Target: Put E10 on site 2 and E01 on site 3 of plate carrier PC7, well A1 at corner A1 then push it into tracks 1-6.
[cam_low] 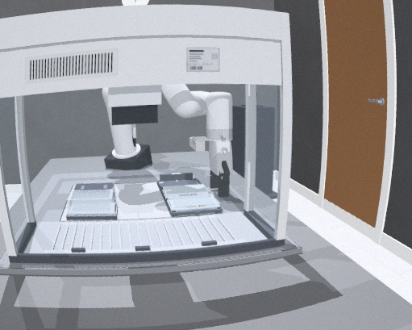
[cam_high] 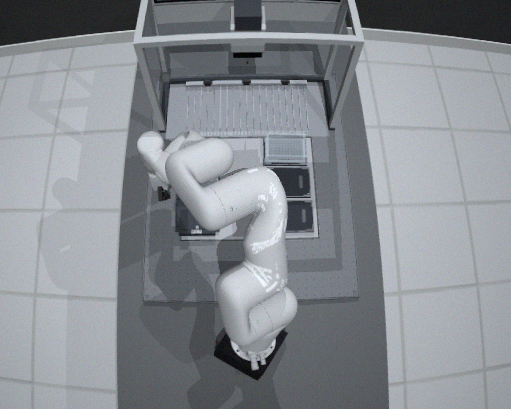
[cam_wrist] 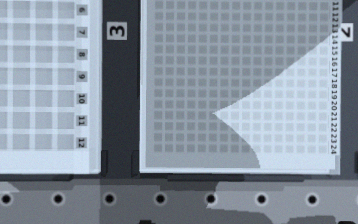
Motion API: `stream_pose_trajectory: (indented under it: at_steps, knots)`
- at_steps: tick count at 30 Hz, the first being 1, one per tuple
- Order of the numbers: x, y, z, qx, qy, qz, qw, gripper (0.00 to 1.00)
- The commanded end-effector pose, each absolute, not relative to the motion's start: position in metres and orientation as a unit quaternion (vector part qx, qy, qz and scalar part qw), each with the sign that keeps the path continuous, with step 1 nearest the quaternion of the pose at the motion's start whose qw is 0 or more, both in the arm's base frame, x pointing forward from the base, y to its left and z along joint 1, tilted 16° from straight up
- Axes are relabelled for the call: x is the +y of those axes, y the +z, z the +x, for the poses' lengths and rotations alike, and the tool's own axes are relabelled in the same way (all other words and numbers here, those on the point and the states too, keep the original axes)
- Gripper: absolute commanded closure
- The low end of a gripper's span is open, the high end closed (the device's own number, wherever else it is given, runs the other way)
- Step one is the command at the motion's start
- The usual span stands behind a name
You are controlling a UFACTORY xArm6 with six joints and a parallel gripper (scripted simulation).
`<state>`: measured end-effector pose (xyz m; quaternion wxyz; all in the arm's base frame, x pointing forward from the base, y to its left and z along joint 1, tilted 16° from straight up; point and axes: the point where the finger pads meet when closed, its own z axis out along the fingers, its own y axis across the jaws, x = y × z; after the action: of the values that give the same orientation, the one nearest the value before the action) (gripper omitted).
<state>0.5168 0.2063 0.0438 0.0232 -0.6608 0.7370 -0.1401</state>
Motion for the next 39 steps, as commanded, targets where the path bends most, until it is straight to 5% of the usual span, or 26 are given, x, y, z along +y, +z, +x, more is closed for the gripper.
stream_pose_trajectory:
  at_steps: [1,39]
  knots:
    - [0.207,0.045,0.518,0.737,-0.141,-0.661,0.025,0.00]
    - [0.192,0.047,0.516,0.737,-0.141,-0.661,0.025,0.00]
